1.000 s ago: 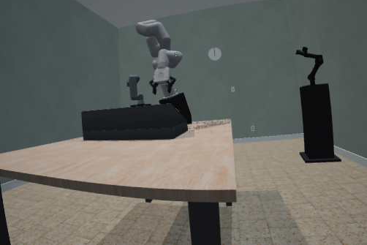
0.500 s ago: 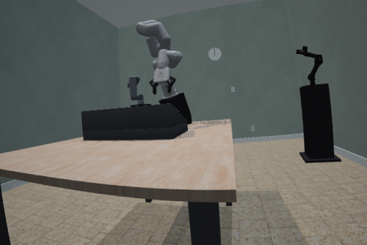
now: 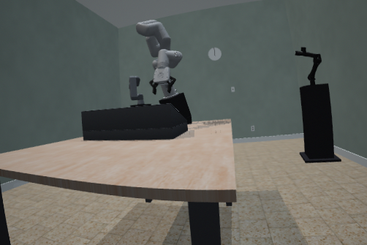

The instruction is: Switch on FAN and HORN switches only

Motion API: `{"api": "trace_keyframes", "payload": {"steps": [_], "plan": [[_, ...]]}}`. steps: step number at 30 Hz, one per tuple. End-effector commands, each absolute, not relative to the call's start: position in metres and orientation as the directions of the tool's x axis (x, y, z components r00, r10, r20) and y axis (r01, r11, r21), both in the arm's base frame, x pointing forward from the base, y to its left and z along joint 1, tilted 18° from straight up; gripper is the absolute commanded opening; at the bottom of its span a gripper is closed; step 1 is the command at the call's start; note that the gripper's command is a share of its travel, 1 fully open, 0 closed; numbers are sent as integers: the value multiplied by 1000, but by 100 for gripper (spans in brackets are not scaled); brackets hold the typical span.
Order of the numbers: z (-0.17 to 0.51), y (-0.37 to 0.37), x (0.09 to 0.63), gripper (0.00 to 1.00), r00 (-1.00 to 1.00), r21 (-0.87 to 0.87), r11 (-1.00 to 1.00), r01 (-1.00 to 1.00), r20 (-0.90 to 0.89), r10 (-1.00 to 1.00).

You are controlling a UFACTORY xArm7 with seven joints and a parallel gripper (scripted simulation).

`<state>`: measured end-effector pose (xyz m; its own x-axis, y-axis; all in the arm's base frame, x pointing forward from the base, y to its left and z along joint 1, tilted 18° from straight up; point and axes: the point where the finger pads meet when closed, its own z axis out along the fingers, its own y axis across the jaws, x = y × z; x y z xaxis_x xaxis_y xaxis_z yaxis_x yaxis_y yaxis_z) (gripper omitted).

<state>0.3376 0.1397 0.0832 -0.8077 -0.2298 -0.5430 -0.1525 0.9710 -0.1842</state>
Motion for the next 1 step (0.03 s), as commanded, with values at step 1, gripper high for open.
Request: {"api": "trace_keyframes", "payload": {"steps": [1], "plan": [[84,141,338,100,-806,-183,971,-153,-545,-230]]}}
